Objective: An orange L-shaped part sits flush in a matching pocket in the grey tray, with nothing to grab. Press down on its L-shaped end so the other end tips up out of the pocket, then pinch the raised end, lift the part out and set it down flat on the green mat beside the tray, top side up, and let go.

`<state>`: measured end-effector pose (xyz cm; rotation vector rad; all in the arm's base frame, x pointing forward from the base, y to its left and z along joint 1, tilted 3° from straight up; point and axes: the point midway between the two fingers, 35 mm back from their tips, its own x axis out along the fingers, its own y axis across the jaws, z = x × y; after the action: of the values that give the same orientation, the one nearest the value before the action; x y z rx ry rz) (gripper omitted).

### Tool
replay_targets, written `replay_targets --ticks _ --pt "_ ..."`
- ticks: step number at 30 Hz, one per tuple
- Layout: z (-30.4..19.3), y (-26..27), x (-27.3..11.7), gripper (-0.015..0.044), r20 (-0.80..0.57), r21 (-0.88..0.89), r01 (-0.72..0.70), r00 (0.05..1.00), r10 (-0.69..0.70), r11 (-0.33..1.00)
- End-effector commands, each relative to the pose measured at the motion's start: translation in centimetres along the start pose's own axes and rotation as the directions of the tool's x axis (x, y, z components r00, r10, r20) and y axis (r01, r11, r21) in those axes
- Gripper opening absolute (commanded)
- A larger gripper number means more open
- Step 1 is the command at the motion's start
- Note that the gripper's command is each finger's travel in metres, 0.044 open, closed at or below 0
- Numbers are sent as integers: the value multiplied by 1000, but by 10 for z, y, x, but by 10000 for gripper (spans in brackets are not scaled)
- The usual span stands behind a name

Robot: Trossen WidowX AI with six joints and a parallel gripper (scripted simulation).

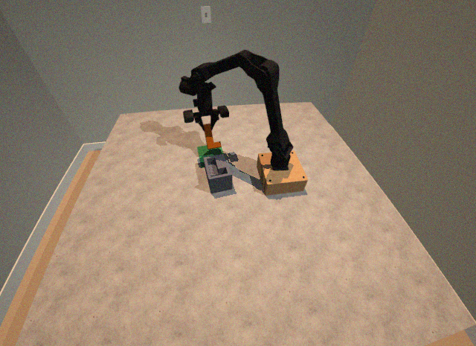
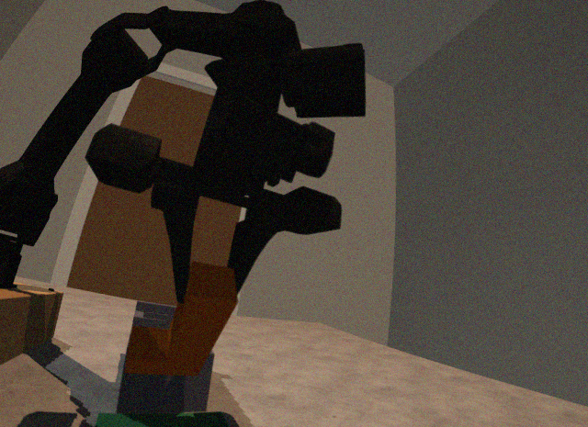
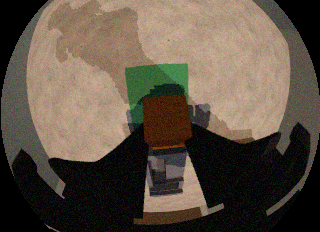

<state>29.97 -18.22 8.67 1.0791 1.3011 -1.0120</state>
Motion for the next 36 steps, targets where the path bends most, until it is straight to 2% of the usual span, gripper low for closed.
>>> replay_targets --ticks 1,36 --pt "0 -1 7 0 -1 -2 6 1000 -6 1000" --pt "-1 -2 57 0 -1 -2 6 1000 -6 1000"
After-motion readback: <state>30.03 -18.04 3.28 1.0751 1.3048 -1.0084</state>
